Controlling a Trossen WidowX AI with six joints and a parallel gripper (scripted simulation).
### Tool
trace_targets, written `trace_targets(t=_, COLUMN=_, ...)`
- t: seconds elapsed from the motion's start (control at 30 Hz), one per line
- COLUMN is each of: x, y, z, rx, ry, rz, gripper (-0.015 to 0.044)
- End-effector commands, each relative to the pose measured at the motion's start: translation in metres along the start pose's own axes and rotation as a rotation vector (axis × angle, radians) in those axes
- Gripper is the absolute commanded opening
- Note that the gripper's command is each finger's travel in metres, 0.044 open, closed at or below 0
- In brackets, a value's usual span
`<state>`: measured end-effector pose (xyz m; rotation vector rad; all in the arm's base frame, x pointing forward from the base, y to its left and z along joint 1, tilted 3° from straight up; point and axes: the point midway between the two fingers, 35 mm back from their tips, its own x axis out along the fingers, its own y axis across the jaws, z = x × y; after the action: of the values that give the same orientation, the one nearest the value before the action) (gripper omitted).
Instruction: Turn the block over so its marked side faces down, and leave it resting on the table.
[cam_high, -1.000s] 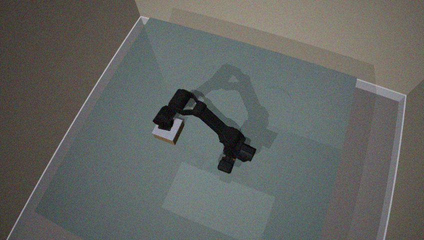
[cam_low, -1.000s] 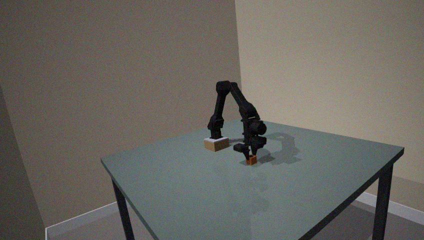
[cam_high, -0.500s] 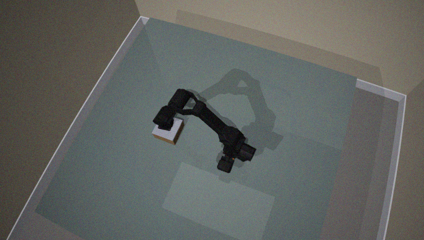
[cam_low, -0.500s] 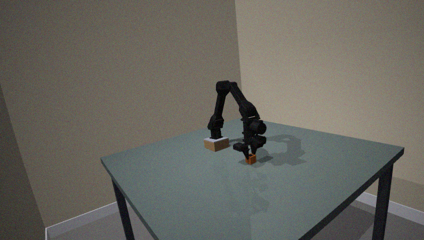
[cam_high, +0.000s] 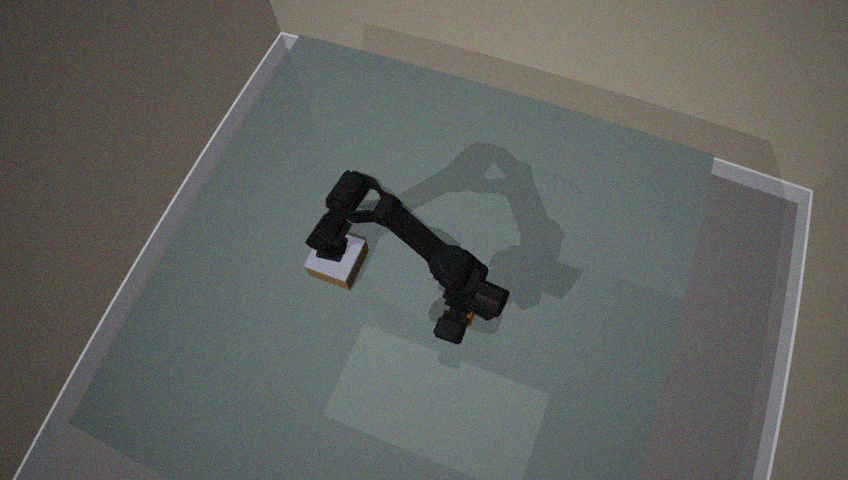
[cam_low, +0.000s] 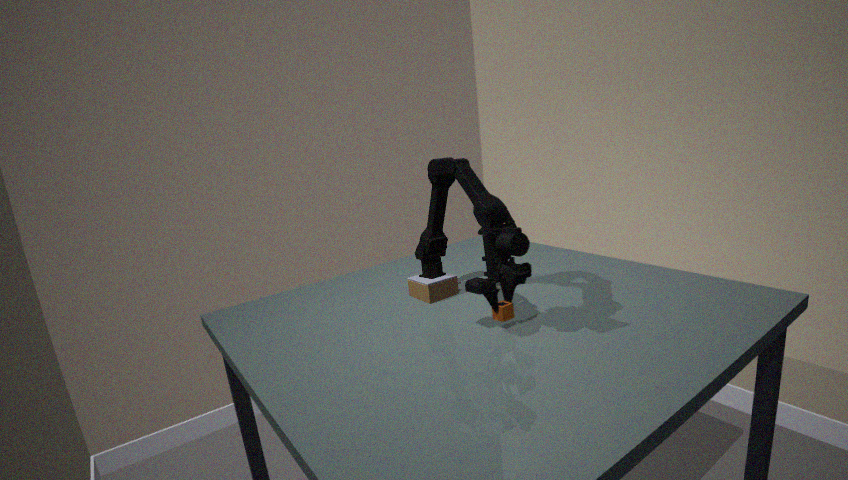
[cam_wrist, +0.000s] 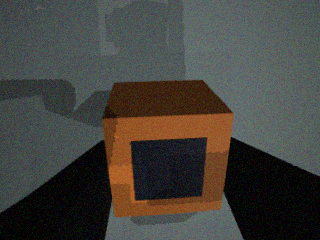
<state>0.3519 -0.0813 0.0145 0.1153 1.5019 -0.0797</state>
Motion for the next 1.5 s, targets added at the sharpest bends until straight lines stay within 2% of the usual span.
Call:
trace_targets(t=0.0, x=0.003, y=0.001, z=-0.001, rx=0.005, ry=-0.068, rz=0.006, gripper=0.0000)
trace_targets(t=0.77, x=0.004, y=0.001, z=-0.007, rx=0.002, ry=-0.426, rz=0.004, gripper=0.0000)
trace_targets(t=0.97, x=0.004, y=0.001, z=-0.008, rx=0.002, ry=-0.439, rz=0.004, gripper=0.0000)
trace_targets(t=1.47, x=0.033, y=-0.002, z=0.003, rx=0.008, ry=-0.647, rz=0.004, gripper=0.0000)
